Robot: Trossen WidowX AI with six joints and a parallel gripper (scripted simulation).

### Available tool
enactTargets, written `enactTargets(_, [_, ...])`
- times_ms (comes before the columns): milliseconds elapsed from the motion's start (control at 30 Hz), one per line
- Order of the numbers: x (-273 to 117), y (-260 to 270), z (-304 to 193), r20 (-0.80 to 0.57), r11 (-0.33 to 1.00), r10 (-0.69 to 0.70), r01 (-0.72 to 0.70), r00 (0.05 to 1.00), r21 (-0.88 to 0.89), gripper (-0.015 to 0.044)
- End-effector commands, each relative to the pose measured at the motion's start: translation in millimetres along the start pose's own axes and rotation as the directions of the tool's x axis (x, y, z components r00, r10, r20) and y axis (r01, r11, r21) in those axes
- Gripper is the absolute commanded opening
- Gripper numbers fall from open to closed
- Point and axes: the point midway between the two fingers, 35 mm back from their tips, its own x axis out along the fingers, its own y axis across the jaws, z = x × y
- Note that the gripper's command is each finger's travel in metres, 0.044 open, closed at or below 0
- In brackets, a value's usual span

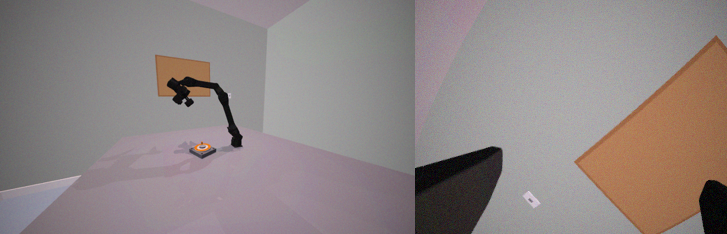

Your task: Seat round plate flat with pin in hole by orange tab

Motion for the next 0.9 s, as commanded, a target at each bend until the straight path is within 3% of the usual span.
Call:
enactTargets(0, [0, 2, 2, 0.013, 1.000, 0.005, -0.005, 1.000, 0.004, 0.0374])
enactTargets(100, [-8, 35, 33, 0.189, 0.993, 0.096, -0.108, 0.977, 0.054, 0.0295])
enactTargets(233, [-33, 102, 74, 0.433, 0.925, 0.302, -0.371, 0.849, 0.081, 0.0190])
enactTargets(300, [-38, 113, 79, 0.461, 0.906, 0.337, -0.416, 0.821, 0.078, 0.0137])
enactTargets(467, [-86, 199, 98, 0.590, 0.664, 0.598, -0.748, 0.543, 0.014, 0.0006])
enactTargets(567, [-107, 230, 99, 0.598, 0.531, 0.684, -0.847, 0.418, -0.015, 0.0000])
enactTargets(667, [-138, 269, 96, 0.576, 0.313, 0.784, -0.949, 0.232, -0.044, 0.0000])
enactTargets(867, [-138, 275, 90, 0.573, 0.295, 0.790, -0.954, 0.217, -0.045, 0.0000])
